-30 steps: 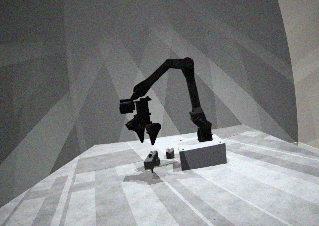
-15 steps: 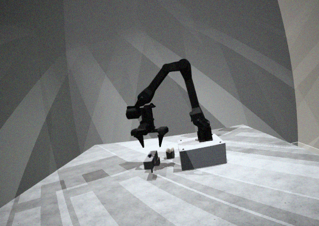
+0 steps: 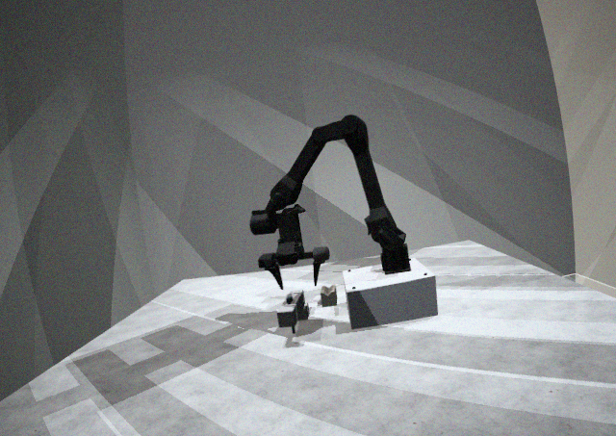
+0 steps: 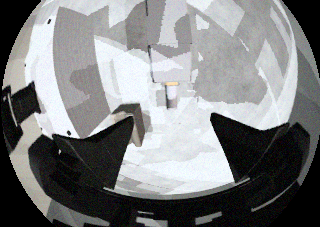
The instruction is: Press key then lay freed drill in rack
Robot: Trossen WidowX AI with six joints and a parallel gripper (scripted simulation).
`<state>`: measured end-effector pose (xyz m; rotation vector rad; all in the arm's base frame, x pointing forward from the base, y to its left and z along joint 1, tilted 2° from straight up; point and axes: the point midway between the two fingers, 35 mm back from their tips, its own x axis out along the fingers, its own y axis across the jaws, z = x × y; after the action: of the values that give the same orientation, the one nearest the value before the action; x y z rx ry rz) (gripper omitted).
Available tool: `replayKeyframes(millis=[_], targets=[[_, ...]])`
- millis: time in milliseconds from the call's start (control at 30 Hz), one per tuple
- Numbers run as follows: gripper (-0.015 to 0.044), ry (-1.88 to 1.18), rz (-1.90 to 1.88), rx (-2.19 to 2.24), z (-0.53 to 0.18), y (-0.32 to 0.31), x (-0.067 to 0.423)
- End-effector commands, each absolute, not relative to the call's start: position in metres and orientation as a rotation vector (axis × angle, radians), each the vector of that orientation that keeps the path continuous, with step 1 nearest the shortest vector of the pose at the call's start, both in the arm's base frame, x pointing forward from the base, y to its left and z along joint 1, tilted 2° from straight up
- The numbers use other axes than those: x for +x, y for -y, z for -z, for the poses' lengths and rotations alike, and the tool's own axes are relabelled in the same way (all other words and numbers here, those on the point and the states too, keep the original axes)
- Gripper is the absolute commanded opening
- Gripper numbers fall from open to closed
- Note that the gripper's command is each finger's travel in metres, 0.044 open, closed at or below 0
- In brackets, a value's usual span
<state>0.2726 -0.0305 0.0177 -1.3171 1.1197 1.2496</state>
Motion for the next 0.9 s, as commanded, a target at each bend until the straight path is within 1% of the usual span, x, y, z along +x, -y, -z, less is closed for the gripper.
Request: replayKeyframes(millis=[0, 867], targets=[[0.044, -1.114, -1.253, -1.32, -0.017, 0.03, 0.273], [0.044, -1.113, -1.254, -1.319, 0.022, 0.019, 0.274]])
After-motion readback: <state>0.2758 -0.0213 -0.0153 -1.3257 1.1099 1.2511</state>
